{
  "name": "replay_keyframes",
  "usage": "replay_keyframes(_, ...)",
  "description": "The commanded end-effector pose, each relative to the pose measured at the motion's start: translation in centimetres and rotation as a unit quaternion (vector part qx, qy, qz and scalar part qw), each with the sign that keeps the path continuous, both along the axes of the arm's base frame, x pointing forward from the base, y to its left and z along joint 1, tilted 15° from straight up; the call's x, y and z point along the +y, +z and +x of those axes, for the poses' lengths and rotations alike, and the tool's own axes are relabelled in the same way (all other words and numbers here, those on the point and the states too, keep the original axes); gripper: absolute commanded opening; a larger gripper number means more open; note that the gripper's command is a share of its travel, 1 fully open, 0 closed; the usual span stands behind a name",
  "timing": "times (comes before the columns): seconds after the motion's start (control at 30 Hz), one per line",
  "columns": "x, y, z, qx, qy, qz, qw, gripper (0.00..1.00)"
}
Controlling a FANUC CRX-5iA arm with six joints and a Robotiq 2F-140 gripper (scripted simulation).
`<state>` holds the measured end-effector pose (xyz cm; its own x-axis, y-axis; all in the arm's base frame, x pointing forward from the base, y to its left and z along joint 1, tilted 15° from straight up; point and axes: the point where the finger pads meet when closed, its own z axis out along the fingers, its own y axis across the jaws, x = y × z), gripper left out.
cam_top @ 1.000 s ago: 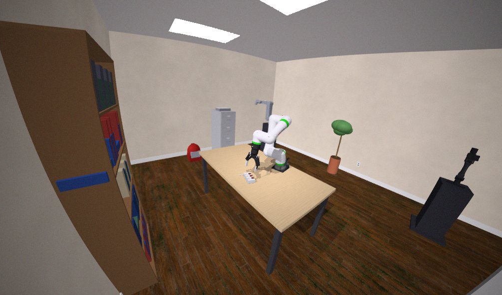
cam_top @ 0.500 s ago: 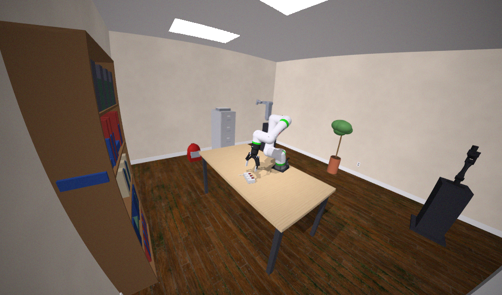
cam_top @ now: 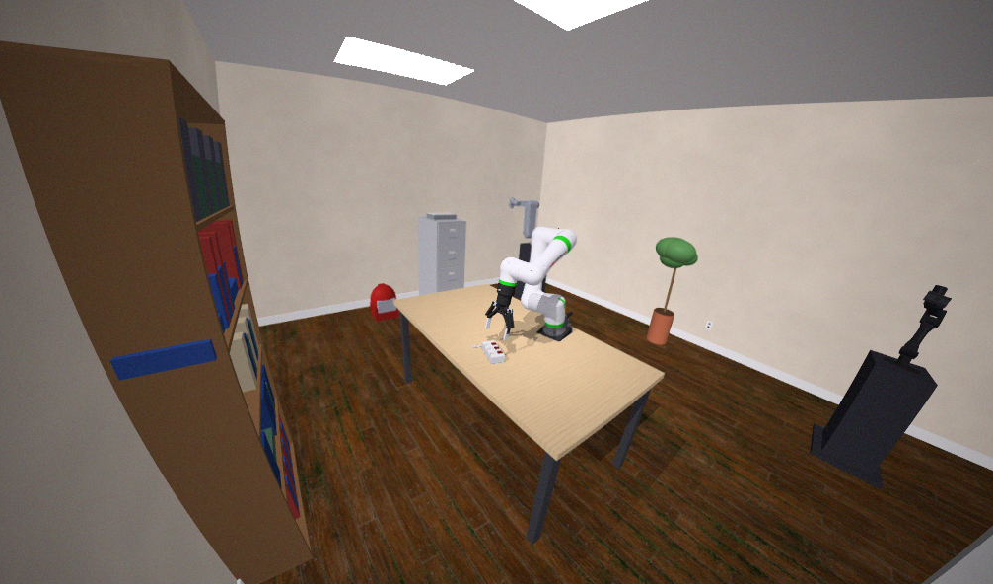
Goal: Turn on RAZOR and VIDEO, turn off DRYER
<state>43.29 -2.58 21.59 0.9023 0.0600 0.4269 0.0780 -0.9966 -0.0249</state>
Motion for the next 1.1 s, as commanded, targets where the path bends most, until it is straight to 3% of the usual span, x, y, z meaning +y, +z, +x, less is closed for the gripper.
replay_keyframes(0.0, 0.0, 0.0, 0.0, 0.000, 0.000, 0.000, 1.000, 1.00)
replay_keyframes(0.2, -0.1, 0.4, 0.2, 0.005, -0.003, 0.000, 1.000, 1.00)
replay_keyframes(0.3, -0.6, 3.3, 1.8, 0.048, -0.023, 0.004, 0.999, 1.00)
replay_keyframes(0.37, -0.6, 3.3, 1.8, 0.048, -0.023, 0.004, 0.999, 1.00)
replay_keyframes(0.53, -1.0, 5.9, 3.4, 0.091, -0.039, 0.011, 0.995, 1.00)
replay_keyframes(1.07, -1.1, 6.2, 3.6, 0.096, -0.040, 0.012, 0.994, 1.00)
